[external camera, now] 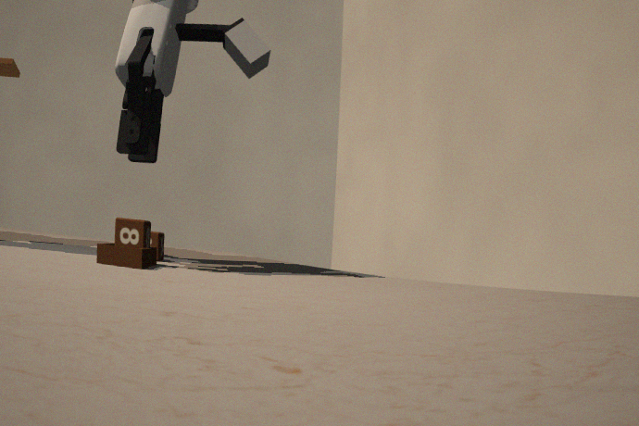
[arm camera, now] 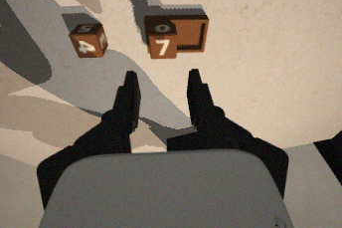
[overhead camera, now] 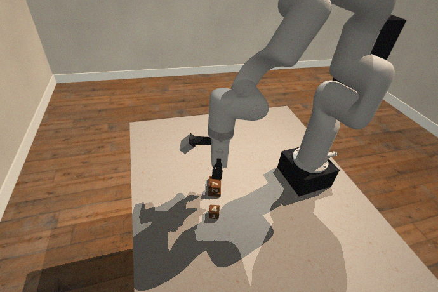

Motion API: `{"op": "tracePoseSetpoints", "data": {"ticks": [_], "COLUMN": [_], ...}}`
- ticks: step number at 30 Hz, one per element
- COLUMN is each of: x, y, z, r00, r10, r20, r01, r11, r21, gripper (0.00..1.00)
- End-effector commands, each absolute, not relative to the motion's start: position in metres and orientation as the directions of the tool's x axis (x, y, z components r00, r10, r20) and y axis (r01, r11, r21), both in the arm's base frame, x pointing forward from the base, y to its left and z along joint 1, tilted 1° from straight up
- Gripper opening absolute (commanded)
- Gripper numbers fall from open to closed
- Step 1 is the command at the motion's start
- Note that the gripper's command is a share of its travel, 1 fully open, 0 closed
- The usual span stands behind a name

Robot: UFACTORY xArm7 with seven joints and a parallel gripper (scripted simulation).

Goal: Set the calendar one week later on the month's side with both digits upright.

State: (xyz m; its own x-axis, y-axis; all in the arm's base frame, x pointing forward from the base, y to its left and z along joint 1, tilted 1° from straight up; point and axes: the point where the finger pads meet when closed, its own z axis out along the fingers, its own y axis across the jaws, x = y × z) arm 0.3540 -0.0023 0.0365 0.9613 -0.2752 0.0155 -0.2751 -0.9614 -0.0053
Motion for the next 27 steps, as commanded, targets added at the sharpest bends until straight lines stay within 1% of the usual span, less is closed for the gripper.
{"op": "tracePoseSetpoints", "data": {"ticks": [1, 27], "x": [0.355, 0.356], "y": [-0.002, -0.003], "z": [0.037, 0.013], "r00": [0.961, 0.961], "r10": [-0.275, -0.275], "r20": [0.019, 0.018], "r01": [-0.275, -0.275], "r11": [-0.961, -0.961], "r21": [-0.007, -0.007], "gripper": [0.49, 0.49]}}
